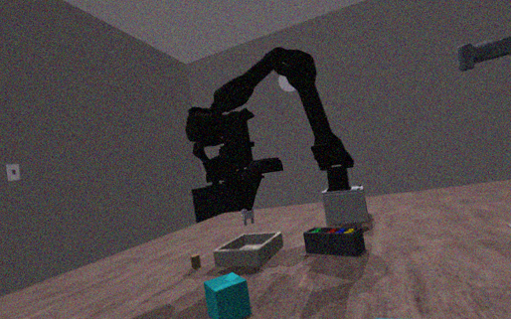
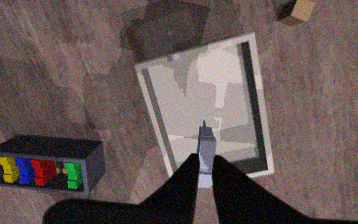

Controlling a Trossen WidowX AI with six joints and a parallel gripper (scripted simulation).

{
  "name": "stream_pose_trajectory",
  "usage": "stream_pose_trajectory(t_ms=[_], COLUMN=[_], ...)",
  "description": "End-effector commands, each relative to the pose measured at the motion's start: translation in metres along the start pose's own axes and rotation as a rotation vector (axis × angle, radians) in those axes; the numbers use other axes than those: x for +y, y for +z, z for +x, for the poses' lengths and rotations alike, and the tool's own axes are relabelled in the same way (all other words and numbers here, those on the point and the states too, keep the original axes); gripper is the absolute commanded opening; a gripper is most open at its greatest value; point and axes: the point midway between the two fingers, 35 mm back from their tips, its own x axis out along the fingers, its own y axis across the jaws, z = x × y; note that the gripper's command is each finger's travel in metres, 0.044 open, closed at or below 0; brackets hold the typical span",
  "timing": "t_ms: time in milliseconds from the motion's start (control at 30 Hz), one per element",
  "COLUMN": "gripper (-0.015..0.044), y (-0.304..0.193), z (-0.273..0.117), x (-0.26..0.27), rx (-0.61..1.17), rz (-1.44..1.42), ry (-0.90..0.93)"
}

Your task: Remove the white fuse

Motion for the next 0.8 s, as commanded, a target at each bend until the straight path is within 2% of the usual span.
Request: stream_pose_trajectory(t_ms=[0,767], gripper=[0.0000,0.0000], y=[0.001,0.001], z=[0.001,0.035], x=[-0.008,-0.008], rx=[0.005,0.006], rz=[-0.012,-0.012], ry=[-0.003,-0.003])
